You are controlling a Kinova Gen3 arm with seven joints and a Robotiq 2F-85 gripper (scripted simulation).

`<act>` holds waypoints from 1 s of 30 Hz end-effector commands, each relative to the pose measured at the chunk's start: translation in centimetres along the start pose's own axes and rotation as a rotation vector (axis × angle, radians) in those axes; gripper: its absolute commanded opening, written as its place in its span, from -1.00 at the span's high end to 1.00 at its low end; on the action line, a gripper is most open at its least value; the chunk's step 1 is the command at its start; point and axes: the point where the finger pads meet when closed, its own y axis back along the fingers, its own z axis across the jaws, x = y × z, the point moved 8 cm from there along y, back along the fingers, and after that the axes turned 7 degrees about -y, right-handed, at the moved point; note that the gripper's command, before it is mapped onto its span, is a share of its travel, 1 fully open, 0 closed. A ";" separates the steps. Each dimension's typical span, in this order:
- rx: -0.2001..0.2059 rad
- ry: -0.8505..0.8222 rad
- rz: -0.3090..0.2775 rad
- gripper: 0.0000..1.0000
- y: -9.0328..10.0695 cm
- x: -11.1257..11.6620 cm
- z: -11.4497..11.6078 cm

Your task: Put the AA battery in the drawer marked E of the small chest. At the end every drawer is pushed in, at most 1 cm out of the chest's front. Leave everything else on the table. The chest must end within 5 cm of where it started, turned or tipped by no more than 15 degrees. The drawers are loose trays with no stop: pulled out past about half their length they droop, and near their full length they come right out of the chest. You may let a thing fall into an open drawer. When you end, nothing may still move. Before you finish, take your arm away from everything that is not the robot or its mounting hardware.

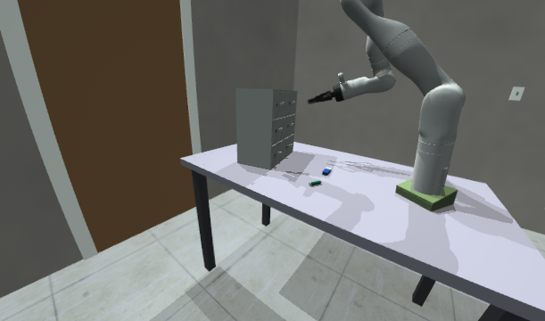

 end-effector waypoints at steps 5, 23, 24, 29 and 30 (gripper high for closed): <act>0.015 0.005 -0.004 0.34 -2.6 0.0 -0.5; 0.015 0.005 -0.004 0.34 -4.5 0.1 -0.5; 0.015 0.005 -0.004 0.34 -4.5 0.1 -0.5; 0.015 0.005 -0.004 0.34 -4.5 0.1 -0.5; 0.015 0.005 -0.004 0.34 -4.5 0.1 -0.5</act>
